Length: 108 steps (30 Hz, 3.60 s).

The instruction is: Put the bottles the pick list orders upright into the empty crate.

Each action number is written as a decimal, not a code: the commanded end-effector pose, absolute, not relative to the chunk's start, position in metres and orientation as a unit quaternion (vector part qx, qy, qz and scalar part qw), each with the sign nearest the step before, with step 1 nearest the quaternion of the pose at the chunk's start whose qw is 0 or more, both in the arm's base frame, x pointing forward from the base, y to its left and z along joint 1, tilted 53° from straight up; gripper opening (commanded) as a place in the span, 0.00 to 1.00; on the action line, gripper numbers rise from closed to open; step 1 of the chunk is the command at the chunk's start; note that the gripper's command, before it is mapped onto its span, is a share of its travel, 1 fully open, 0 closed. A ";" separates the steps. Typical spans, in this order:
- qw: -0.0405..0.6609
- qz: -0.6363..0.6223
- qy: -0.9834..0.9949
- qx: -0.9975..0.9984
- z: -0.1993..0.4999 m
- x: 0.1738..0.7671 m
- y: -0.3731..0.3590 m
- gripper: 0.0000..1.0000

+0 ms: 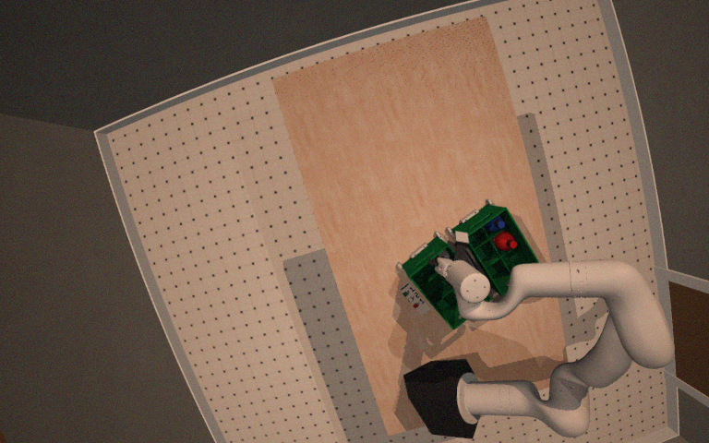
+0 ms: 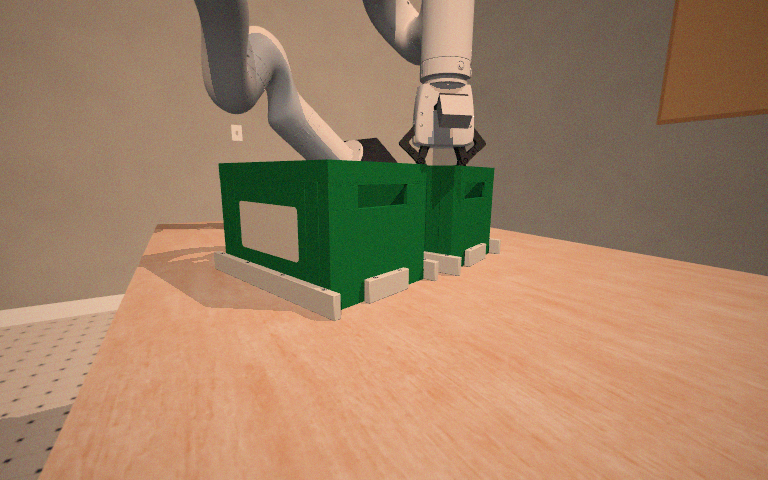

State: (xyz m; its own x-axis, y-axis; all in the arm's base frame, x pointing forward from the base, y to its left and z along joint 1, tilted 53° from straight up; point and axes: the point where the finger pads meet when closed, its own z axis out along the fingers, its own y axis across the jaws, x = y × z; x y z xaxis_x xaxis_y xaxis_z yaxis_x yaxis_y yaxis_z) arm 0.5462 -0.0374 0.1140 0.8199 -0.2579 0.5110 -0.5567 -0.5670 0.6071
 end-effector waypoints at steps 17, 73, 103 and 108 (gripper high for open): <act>0.401 0.187 -0.235 0.865 0.114 0.547 -0.037 0.65; 0.401 0.187 -0.235 0.865 0.127 0.544 -0.021 0.65; 0.401 0.187 -0.235 0.865 0.166 0.535 0.029 0.65; 0.401 0.187 -0.235 0.865 0.166 0.535 0.029 0.65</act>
